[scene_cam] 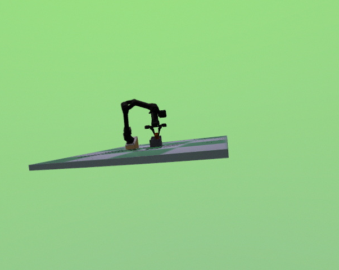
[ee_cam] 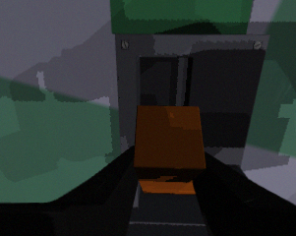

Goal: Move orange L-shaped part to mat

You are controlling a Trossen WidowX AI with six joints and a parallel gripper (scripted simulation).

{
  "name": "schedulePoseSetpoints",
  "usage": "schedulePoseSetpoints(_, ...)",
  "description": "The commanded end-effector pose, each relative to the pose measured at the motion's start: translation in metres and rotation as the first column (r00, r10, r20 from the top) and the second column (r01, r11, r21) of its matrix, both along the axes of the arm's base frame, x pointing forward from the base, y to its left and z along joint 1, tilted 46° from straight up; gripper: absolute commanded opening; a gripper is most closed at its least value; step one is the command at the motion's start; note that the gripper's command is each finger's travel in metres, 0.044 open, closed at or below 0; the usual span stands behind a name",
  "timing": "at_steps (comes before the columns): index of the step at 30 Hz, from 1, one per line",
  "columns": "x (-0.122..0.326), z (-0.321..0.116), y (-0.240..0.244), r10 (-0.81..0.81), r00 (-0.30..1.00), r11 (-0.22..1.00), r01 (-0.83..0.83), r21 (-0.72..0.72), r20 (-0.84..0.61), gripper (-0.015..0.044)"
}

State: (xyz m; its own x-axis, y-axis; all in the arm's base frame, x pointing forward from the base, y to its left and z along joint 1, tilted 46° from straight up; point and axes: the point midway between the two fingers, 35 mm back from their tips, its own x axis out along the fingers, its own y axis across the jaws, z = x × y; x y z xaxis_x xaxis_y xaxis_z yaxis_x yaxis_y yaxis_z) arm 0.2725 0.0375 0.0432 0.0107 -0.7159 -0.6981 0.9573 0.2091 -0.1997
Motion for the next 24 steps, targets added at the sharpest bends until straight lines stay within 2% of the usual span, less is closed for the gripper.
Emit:
schedulePoseSetpoints(1,0.0,0.005,0.007,0.0,1.0,1.0,0.0,0.007,0.006,0.0)
schedulePoseSetpoints(24,0.0,0.03,0.033,0.0,1.0,1.0,0.0,0.008,0.005,0.0)
